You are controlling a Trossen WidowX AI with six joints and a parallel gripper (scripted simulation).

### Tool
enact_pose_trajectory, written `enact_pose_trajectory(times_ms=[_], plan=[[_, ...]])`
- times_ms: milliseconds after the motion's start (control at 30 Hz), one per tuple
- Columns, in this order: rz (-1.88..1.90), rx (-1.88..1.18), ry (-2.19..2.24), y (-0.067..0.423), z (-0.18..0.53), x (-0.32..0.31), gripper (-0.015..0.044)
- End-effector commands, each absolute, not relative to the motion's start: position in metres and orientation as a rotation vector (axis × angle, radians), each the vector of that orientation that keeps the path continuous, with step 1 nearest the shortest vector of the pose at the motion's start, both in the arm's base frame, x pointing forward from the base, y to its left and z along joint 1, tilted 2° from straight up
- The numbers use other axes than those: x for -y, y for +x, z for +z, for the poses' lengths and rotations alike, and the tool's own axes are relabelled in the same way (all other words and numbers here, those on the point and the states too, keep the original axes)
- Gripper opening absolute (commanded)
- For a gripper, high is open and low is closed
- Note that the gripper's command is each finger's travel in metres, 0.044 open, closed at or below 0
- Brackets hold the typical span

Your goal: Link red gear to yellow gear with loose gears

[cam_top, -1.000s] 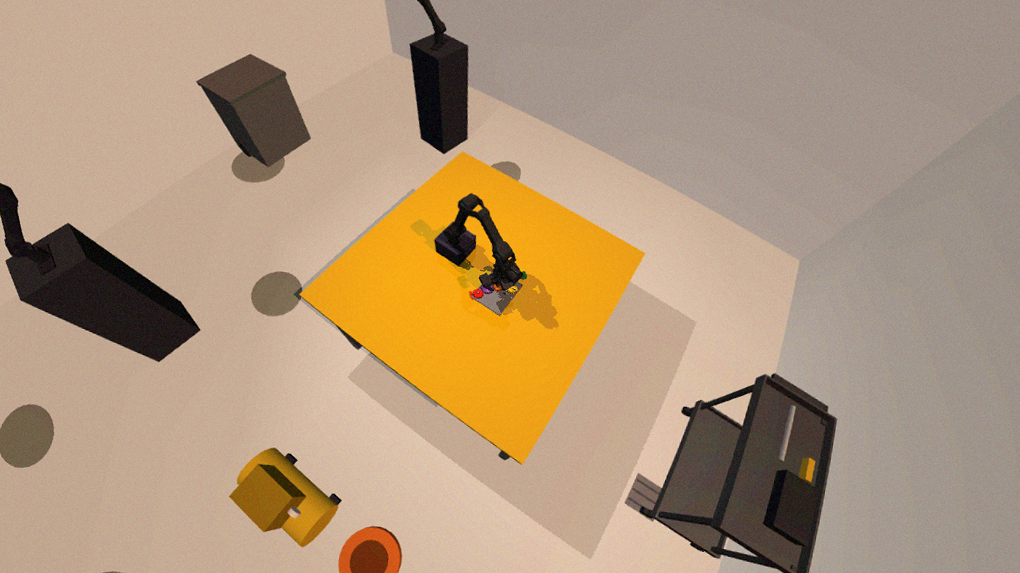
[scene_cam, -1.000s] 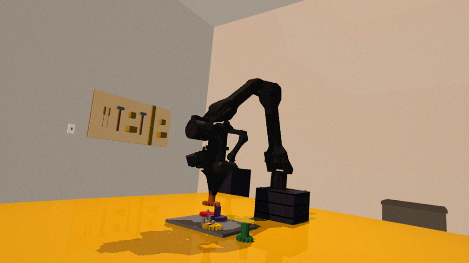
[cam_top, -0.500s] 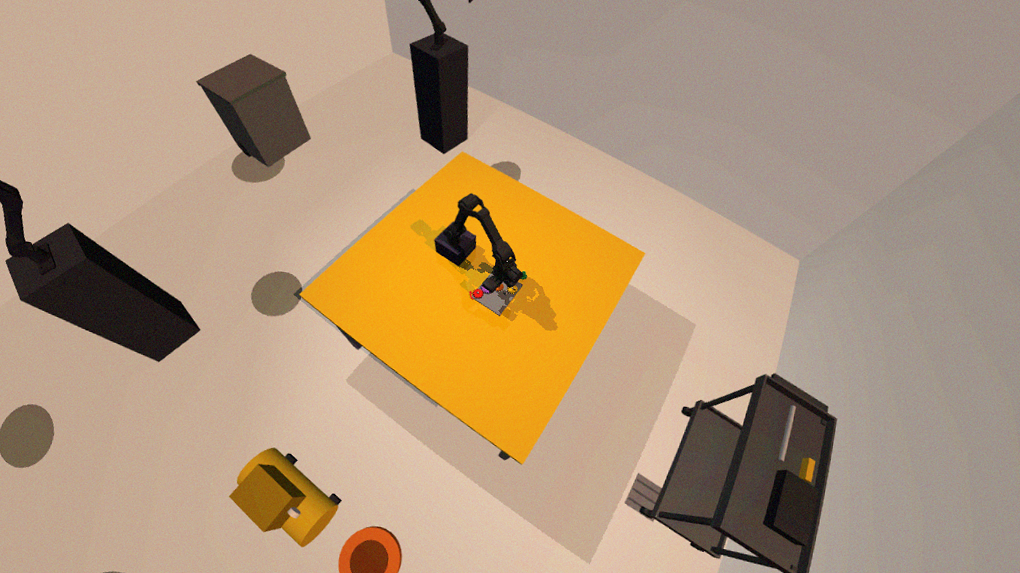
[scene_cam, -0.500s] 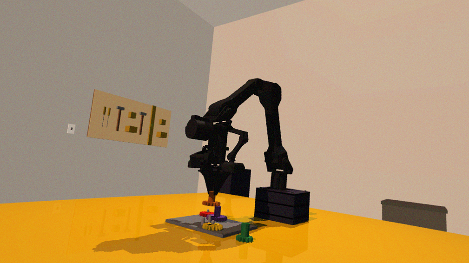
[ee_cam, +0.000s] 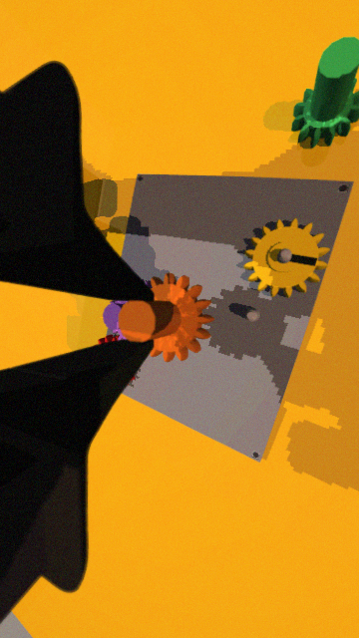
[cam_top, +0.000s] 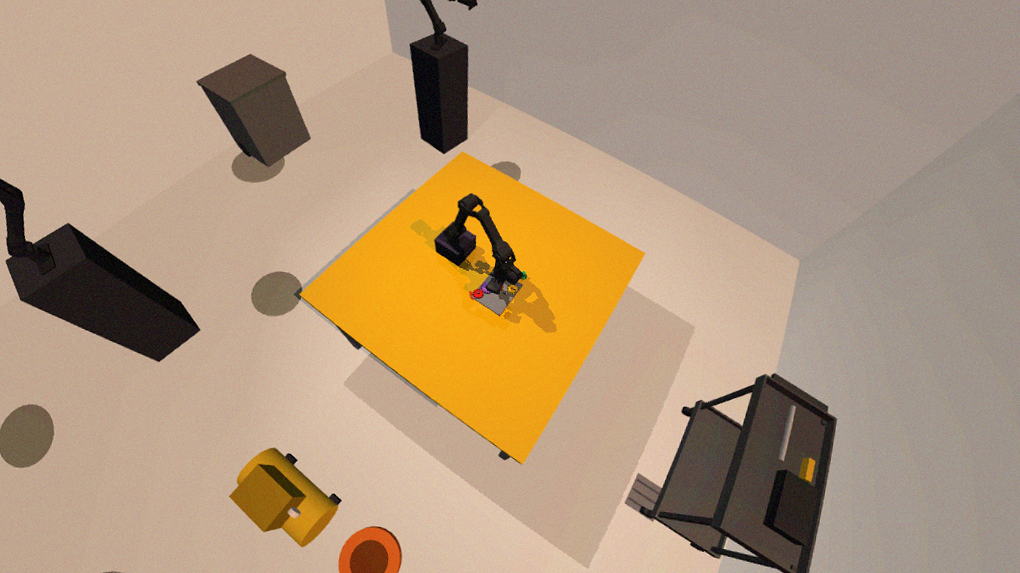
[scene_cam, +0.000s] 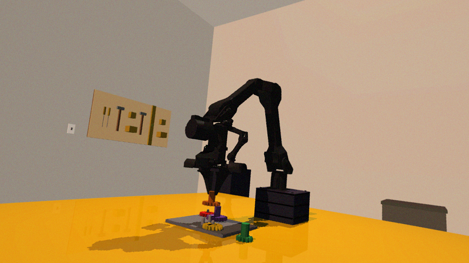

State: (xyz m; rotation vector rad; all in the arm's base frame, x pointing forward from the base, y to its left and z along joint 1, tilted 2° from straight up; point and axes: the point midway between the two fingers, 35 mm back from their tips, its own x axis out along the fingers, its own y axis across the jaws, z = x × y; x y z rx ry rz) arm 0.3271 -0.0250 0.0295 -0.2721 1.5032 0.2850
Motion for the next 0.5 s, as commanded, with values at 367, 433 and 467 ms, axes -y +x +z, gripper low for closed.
enact_pose_trajectory(times_ms=[367, 433, 467], plan=[[0.459, -1.468, -0.449, 0.328, 0.014, 0.024, 0.0], [0.467, -1.466, -0.457, 0.328, 0.011, 0.024, 0.0], [0.467, -1.466, -0.457, 0.328, 0.009, 0.024, 0.0]])
